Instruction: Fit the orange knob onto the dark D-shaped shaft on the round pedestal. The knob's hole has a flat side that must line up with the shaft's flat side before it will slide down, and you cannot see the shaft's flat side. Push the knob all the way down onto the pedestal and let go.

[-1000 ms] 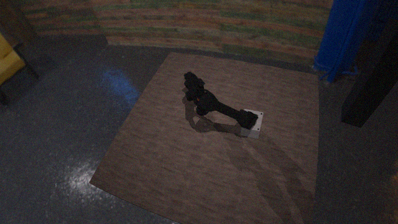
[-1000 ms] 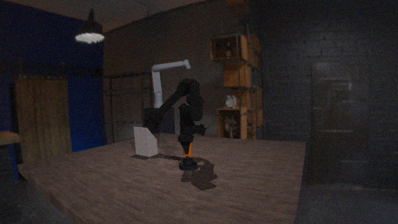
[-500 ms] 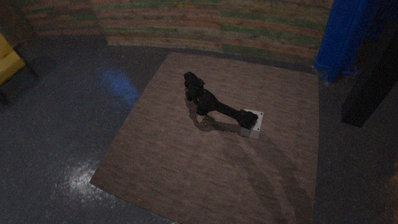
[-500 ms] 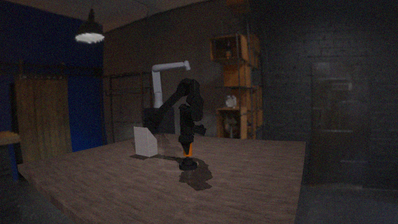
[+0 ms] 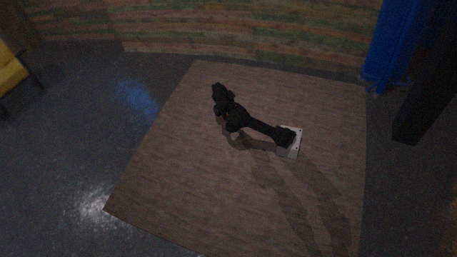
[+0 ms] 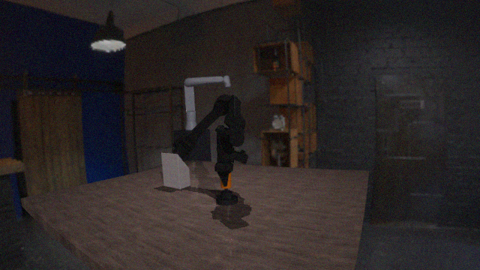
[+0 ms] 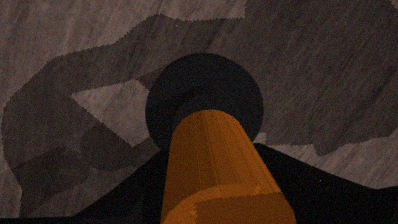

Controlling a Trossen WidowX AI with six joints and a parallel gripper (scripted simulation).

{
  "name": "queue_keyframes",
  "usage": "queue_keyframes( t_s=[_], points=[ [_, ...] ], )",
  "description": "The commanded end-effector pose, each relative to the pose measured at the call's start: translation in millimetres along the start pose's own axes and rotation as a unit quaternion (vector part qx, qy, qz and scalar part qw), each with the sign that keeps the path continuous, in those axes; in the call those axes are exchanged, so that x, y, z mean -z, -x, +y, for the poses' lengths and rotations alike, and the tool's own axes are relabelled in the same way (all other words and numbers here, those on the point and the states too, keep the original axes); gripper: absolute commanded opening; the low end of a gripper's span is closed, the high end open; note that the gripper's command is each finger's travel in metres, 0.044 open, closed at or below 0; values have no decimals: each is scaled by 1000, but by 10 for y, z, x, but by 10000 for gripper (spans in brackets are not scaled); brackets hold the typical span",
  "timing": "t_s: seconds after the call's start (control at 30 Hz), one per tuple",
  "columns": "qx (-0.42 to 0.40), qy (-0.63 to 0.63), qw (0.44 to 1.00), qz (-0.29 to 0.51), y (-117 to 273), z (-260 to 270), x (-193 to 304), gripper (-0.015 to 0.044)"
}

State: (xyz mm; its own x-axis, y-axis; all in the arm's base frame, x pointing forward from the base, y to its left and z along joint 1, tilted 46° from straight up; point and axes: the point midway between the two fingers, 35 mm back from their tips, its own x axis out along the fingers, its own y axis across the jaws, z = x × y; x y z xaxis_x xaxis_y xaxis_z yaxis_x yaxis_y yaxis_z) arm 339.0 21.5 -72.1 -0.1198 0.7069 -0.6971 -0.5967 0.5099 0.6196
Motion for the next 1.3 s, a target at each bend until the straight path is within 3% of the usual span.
queue_keyframes(
  t_s=[0.0, 1.27],
  points=[
    [3, 3, 1000, -3, 49, -6, -24, 0],
    [3, 3, 1000, -3, 49, -7, -12, 0]
  ],
)
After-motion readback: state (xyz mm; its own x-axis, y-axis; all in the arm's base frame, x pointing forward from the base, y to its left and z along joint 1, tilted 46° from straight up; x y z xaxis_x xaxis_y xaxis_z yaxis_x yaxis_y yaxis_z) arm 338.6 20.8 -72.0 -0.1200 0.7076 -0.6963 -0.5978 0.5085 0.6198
